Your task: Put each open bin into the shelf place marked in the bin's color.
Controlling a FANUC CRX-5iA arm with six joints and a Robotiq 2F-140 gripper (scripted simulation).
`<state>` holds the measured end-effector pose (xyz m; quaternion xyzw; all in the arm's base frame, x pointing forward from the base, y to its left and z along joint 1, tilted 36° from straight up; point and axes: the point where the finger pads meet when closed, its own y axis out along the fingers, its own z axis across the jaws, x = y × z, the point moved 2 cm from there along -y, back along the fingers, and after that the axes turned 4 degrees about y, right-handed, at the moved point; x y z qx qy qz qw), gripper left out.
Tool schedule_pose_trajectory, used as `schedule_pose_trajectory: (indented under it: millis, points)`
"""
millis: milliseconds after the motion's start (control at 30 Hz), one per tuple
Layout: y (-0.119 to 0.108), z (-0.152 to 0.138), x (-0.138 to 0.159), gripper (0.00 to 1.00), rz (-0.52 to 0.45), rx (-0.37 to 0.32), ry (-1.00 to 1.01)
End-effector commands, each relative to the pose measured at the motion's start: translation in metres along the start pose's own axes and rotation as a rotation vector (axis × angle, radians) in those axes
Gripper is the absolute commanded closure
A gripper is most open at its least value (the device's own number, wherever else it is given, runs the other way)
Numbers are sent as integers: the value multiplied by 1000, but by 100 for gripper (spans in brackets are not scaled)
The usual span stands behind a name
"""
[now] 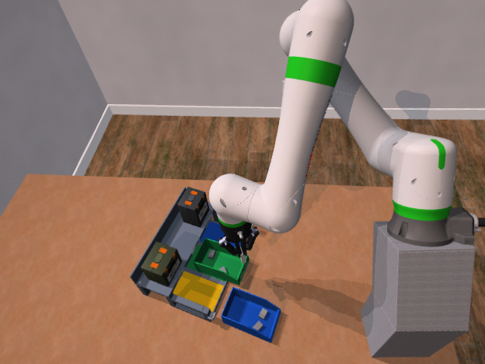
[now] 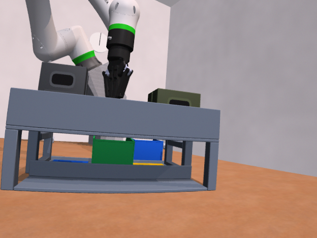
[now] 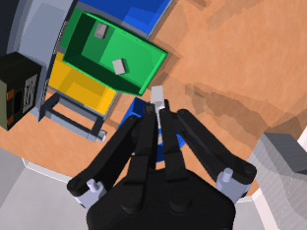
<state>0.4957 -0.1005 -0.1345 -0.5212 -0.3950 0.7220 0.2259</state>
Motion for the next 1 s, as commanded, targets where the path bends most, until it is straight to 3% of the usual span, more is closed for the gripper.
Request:
schedule_pose_trajectory:
  millis: [0, 500, 967]
  points:
    - [0, 4, 2, 100, 17, -23, 134]
    - [2, 20, 11, 100, 3, -30, 595]
    - [3, 23, 12, 100, 0, -31, 682]
